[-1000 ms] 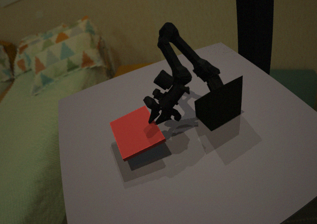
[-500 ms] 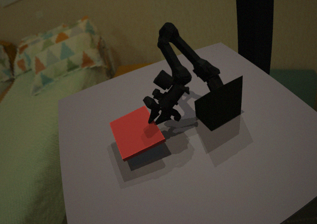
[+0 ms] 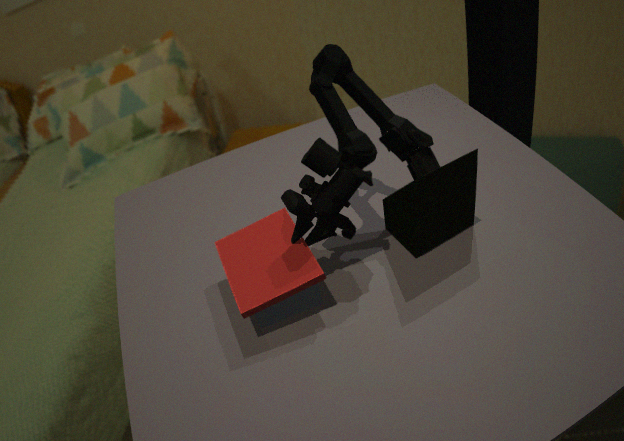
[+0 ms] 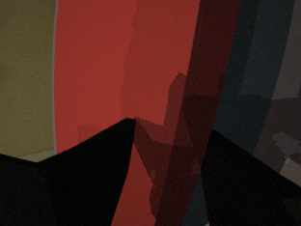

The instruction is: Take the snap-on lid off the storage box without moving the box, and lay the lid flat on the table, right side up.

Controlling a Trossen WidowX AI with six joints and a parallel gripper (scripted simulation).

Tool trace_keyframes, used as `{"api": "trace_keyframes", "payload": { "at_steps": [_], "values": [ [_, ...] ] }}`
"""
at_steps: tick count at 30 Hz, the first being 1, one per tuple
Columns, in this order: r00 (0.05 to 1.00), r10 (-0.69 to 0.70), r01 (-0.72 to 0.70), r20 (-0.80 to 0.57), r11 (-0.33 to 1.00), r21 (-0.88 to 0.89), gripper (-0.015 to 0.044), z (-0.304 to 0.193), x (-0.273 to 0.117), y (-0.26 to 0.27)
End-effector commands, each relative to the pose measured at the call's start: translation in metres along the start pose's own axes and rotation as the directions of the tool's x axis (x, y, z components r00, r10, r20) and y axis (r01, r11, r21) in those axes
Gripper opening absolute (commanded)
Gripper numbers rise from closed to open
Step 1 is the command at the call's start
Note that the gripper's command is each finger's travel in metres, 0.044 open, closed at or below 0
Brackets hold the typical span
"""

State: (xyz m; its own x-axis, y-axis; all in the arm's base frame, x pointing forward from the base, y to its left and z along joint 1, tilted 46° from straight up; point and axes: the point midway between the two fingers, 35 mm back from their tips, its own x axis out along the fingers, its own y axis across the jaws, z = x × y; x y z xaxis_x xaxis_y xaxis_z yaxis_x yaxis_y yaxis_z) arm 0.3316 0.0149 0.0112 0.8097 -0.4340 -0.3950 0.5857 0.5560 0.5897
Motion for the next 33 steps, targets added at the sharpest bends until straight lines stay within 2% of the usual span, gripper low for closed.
{"api": "trace_keyframes", "payload": {
  "at_steps": [1, 33],
  "values": [
    [1.000, 0.000, 0.000, 0.000, 1.000, -0.004, 0.0000, -0.0001, 0.0009, 0.0009],
    [1.000, 0.002, -0.002, 0.002, 1.000, -0.001, 0.0000, 0.0000, -0.0020, 0.0062]
  ]
}}
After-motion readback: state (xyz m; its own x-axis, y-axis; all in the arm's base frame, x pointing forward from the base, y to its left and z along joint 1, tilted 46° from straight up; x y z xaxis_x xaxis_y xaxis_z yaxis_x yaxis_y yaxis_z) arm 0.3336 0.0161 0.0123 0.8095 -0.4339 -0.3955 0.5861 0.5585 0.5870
